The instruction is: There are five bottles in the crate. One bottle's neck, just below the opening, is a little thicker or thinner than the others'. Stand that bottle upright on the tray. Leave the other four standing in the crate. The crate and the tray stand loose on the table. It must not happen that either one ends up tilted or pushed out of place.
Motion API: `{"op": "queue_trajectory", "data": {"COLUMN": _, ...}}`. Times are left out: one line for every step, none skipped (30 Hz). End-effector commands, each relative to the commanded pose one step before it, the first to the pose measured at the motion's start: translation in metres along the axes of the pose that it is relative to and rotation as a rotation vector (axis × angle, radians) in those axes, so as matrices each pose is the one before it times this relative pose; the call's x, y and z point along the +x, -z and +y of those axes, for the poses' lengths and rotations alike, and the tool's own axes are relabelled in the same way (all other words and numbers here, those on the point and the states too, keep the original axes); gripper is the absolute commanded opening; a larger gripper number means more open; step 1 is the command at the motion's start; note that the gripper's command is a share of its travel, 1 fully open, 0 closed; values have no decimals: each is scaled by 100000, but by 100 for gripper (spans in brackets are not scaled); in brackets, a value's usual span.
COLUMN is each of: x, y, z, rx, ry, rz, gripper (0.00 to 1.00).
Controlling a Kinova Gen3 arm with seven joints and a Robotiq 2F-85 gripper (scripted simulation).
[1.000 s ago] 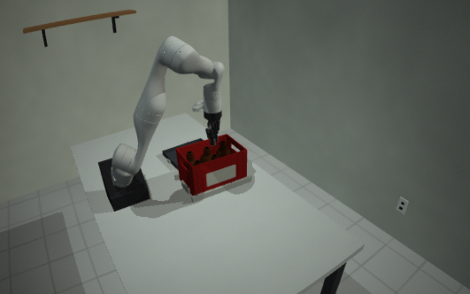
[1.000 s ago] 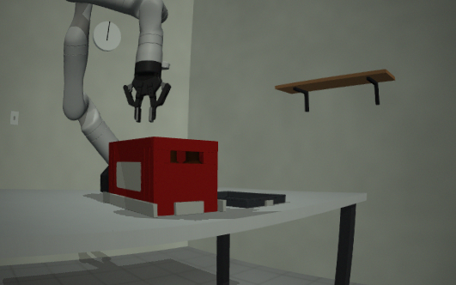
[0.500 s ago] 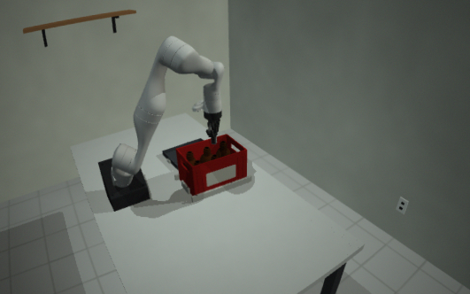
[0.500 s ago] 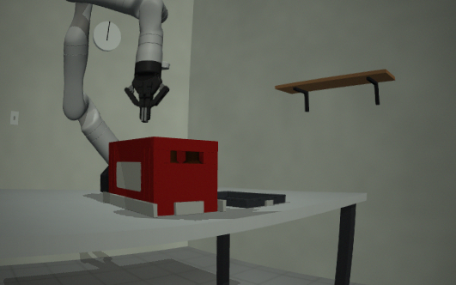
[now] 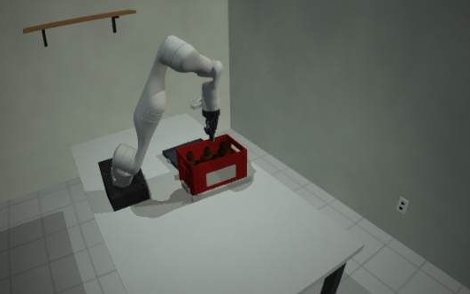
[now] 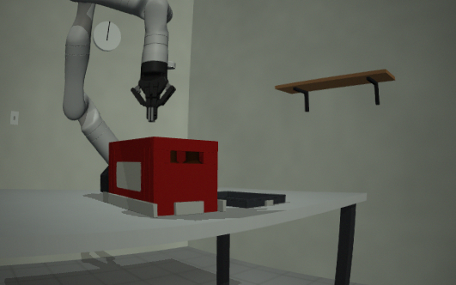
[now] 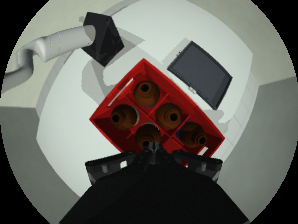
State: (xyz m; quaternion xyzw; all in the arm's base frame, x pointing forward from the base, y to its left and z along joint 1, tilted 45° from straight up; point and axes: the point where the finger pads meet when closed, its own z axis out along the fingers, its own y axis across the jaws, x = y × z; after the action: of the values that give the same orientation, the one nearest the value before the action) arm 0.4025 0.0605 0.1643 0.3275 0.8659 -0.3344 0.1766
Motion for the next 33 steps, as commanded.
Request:
{"op": "queue_trajectory", "data": {"x": 2928, "y": -182, "z": 3040, "rx": 669, "ry": 2438, "rz": -1279, "gripper": 0}}
{"op": "queue_trajectory", "data": {"x": 872, "y": -42, "z": 800, "rx": 28, "ry": -3, "rz": 37, "gripper": 0}}
{"op": "queue_trajectory", "data": {"x": 476, "y": -30, "z": 420, "rx": 21, "ry": -2, "rz": 26, "gripper": 0}}
{"op": "queue_trajectory", "data": {"x": 128, "y": -9, "z": 111, "rx": 6, "ry": -1, "rz": 8, "gripper": 0}}
{"op": "queue_trajectory", "data": {"x": 12, "y": -1, "z": 10, "rx": 1, "ry": 0, "rz": 1, "gripper": 0}}
{"op": "queue_trajectory", "data": {"x": 0, "y": 0, "z": 0, "rx": 0, "ry": 0, "rz": 0, "gripper": 0}}
{"op": "queue_trajectory", "data": {"x": 0, "y": 0, "z": 0, "rx": 0, "ry": 0, "rz": 0, "gripper": 0}}
{"op": "queue_trajectory", "data": {"x": 0, "y": 0, "z": 0, "rx": 0, "ry": 0, "rz": 0, "gripper": 0}}
{"op": "queue_trajectory", "data": {"x": 0, "y": 0, "z": 0, "rx": 0, "ry": 0, "rz": 0, "gripper": 0}}
{"op": "queue_trajectory", "data": {"x": 0, "y": 0, "z": 0, "rx": 0, "ry": 0, "rz": 0, "gripper": 64}}
{"op": "queue_trajectory", "data": {"x": 0, "y": 0, "z": 0, "rx": 0, "ry": 0, "rz": 0, "gripper": 64}}
{"op": "queue_trajectory", "data": {"x": 0, "y": 0, "z": 0, "rx": 0, "ry": 0, "rz": 0, "gripper": 64}}
{"op": "queue_trajectory", "data": {"x": 0, "y": 0, "z": 0, "rx": 0, "ry": 0, "rz": 0, "gripper": 64}}
{"op": "queue_trajectory", "data": {"x": 0, "y": 0, "z": 0, "rx": 0, "ry": 0, "rz": 0, "gripper": 64}}
{"op": "queue_trajectory", "data": {"x": 0, "y": 0, "z": 0, "rx": 0, "ry": 0, "rz": 0, "gripper": 64}}
{"op": "queue_trajectory", "data": {"x": 0, "y": 0, "z": 0, "rx": 0, "ry": 0, "rz": 0, "gripper": 64}}
{"op": "queue_trajectory", "data": {"x": 0, "y": 0, "z": 0, "rx": 0, "ry": 0, "rz": 0, "gripper": 64}}
{"op": "queue_trajectory", "data": {"x": 0, "y": 0, "z": 0, "rx": 0, "ry": 0, "rz": 0, "gripper": 64}}
{"op": "queue_trajectory", "data": {"x": 0, "y": 0, "z": 0, "rx": 0, "ry": 0, "rz": 0, "gripper": 64}}
{"op": "queue_trajectory", "data": {"x": 0, "y": 0, "z": 0, "rx": 0, "ry": 0, "rz": 0, "gripper": 64}}
{"op": "queue_trajectory", "data": {"x": 0, "y": 0, "z": 0, "rx": 0, "ry": 0, "rz": 0, "gripper": 64}}
{"op": "queue_trajectory", "data": {"x": 0, "y": 0, "z": 0, "rx": 0, "ry": 0, "rz": 0, "gripper": 64}}
{"op": "queue_trajectory", "data": {"x": 0, "y": 0, "z": 0, "rx": 0, "ry": 0, "rz": 0, "gripper": 64}}
{"op": "queue_trajectory", "data": {"x": 0, "y": 0, "z": 0, "rx": 0, "ry": 0, "rz": 0, "gripper": 64}}
{"op": "queue_trajectory", "data": {"x": 0, "y": 0, "z": 0, "rx": 0, "ry": 0, "rz": 0, "gripper": 64}}
{"op": "queue_trajectory", "data": {"x": 0, "y": 0, "z": 0, "rx": 0, "ry": 0, "rz": 0, "gripper": 64}}
{"op": "queue_trajectory", "data": {"x": 0, "y": 0, "z": 0, "rx": 0, "ry": 0, "rz": 0, "gripper": 64}}
{"op": "queue_trajectory", "data": {"x": 0, "y": 0, "z": 0, "rx": 0, "ry": 0, "rz": 0, "gripper": 64}}
{"op": "queue_trajectory", "data": {"x": 0, "y": 0, "z": 0, "rx": 0, "ry": 0, "rz": 0, "gripper": 64}}
{"op": "queue_trajectory", "data": {"x": 0, "y": 0, "z": 0, "rx": 0, "ry": 0, "rz": 0, "gripper": 64}}
{"op": "queue_trajectory", "data": {"x": 0, "y": 0, "z": 0, "rx": 0, "ry": 0, "rz": 0, "gripper": 64}}
{"op": "queue_trajectory", "data": {"x": 0, "y": 0, "z": 0, "rx": 0, "ry": 0, "rz": 0, "gripper": 64}}
{"op": "queue_trajectory", "data": {"x": 0, "y": 0, "z": 0, "rx": 0, "ry": 0, "rz": 0, "gripper": 64}}
